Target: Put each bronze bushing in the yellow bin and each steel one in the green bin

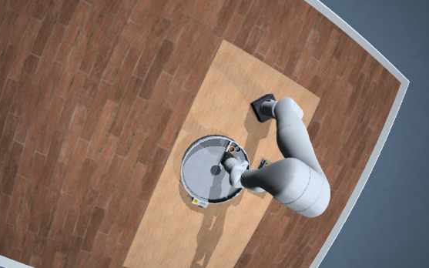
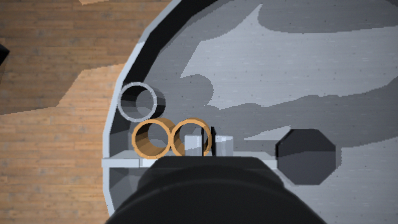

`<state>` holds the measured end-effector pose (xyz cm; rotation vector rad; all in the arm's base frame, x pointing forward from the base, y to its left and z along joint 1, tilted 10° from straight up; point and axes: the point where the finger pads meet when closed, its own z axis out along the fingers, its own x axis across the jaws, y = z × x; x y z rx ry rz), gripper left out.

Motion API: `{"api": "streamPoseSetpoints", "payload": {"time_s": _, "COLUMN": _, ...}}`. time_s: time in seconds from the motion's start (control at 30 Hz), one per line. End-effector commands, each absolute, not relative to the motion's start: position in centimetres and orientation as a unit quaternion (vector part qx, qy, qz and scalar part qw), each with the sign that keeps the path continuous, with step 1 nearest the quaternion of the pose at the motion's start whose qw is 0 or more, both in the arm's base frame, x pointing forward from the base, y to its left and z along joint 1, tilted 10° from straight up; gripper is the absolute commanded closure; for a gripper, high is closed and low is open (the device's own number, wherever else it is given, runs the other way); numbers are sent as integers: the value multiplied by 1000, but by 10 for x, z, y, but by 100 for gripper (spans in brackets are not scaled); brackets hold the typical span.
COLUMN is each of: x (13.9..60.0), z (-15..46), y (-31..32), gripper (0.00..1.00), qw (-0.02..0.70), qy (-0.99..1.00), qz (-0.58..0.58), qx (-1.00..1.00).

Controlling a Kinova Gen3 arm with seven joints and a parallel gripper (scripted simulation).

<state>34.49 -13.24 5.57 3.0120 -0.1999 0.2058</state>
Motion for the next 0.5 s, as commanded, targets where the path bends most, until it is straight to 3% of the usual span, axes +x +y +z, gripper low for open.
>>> {"api": "streamPoseSetpoints", "payload": {"time_s": 0.0, "x": 345, "z": 58, "y": -133, "gripper": 100, "qw": 59, "qy": -66, "qz": 69, "qx": 994}}
{"api": "streamPoseSetpoints", "payload": {"time_s": 0.47, "x": 345, "z": 61, "y": -133, "gripper": 100, "qw": 59, "qy": -66, "qz": 70, "qx": 994}}
